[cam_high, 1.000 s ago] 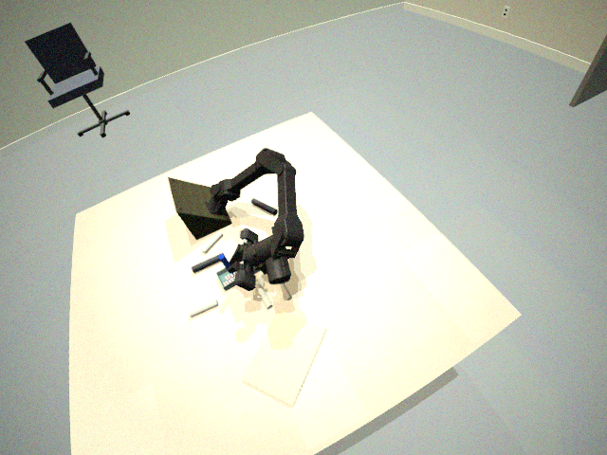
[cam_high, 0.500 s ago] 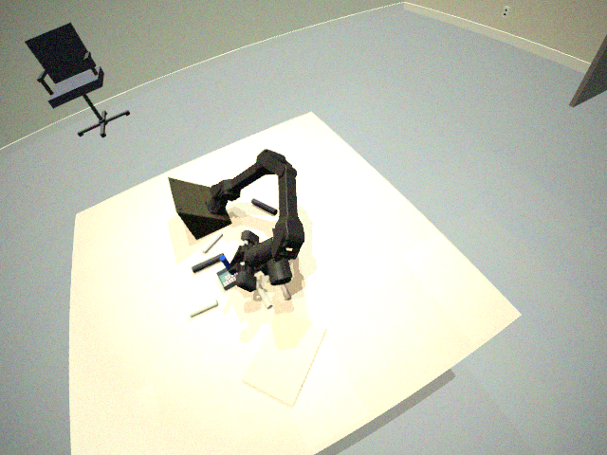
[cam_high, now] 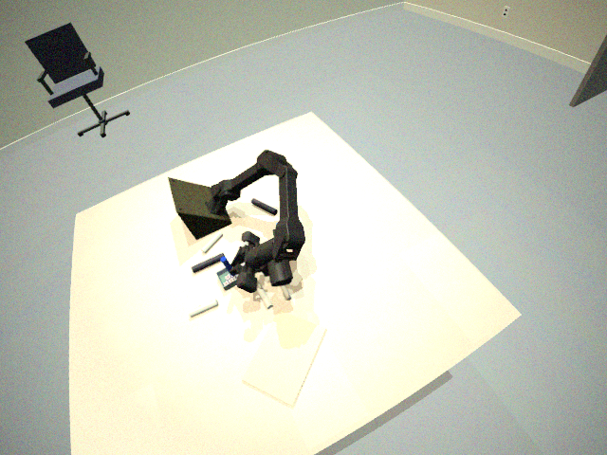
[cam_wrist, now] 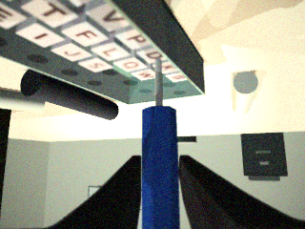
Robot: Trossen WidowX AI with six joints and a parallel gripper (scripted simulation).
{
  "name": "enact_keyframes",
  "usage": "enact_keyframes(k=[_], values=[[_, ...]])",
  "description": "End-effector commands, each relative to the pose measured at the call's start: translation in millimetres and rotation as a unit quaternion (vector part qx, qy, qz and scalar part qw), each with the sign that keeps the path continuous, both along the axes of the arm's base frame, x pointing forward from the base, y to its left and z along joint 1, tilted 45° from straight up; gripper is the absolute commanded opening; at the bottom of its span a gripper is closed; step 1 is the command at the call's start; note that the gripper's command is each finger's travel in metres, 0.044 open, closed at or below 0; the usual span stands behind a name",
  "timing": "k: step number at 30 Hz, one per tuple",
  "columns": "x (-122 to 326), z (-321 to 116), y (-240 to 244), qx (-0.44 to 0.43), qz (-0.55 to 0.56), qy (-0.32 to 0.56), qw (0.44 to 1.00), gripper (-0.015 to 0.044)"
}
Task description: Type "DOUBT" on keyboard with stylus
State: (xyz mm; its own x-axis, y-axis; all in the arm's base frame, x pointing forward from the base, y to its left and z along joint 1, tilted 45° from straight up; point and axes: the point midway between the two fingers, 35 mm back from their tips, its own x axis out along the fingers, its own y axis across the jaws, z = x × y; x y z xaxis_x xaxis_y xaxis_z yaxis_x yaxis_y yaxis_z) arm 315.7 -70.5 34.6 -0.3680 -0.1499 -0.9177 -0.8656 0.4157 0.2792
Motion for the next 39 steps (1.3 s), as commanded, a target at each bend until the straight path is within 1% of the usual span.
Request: enact_keyframes(k=[1,23,32,39], values=[[0,-2,2,0.000,-0.002,-0.001,1.000,0.0081],[1,-4,4,0.001,-0.002,-0.001,1.000,0.0081],[-3,22,-23,0.000,-0.002,-0.001,1.000,0.0081],[-3,21,-21,0.001,-0.005,-0.002,1.000,0.0084]])
